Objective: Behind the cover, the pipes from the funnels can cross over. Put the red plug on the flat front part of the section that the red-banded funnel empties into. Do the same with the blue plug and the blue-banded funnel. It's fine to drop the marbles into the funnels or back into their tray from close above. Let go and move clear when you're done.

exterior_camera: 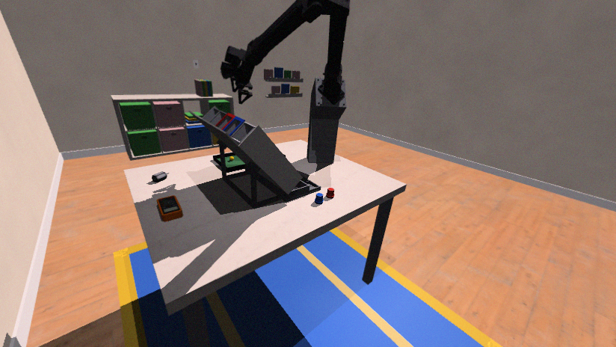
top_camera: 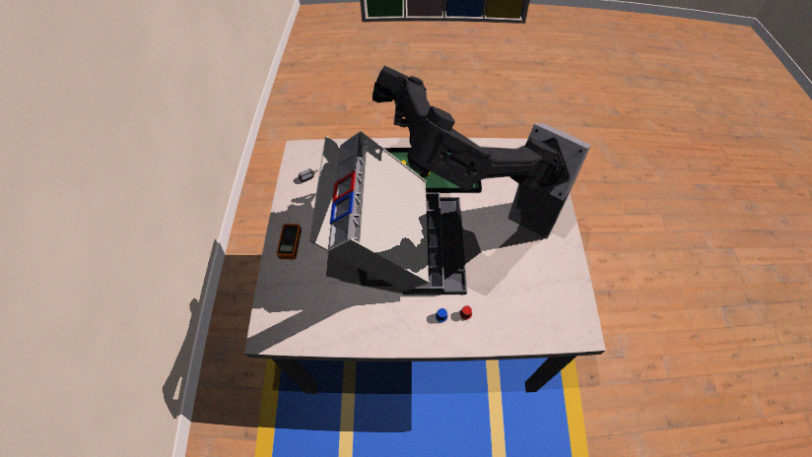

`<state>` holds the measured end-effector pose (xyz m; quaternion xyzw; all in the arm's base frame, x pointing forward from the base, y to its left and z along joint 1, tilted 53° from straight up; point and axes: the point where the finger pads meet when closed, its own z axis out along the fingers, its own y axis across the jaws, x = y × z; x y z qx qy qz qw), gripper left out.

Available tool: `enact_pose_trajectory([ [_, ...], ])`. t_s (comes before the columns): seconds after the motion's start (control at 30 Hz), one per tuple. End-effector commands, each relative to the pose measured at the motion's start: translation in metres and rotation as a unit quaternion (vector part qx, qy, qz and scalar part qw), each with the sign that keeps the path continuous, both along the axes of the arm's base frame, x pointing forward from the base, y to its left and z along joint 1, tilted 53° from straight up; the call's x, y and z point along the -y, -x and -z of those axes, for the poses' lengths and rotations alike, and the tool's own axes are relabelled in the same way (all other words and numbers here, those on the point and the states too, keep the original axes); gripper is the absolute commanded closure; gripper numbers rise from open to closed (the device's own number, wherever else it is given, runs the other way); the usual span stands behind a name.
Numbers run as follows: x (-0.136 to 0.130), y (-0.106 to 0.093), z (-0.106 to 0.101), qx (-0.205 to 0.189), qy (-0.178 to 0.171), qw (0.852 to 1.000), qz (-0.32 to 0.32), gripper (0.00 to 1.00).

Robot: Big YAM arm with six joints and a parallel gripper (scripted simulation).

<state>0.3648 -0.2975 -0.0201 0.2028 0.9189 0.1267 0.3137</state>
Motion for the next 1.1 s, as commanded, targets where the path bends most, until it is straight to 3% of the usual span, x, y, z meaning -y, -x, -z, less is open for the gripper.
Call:
enact_pose_trajectory([
  [0.0,-0.004,0.031,-0.005,-0.013,-0.041,0.998,0.056,0.00],
  [0.03,-0.004,0.031,-0.005,-0.013,-0.041,0.998,0.056,0.00],
  [0.3,-0.076,0.102,0.006,-0.060,-0.140,0.980,0.132,0.00],
  [0.37,-0.121,0.107,0.018,-0.111,-0.169,0.974,0.105,0.00],
  [0.53,-0.204,0.152,0.040,-0.236,-0.237,0.939,0.077,0.00],
  [0.6,-0.204,0.152,0.040,-0.236,-0.237,0.939,0.077,0.00],
  [0.73,-0.248,0.182,0.037,-0.298,-0.258,0.918,0.053,0.00],
  [0.87,-0.251,0.155,0.023,-0.213,-0.234,0.949,-0.002,0.00],
  [1.07,-0.262,0.129,0.000,-0.120,-0.214,0.967,-0.066,0.00],
])
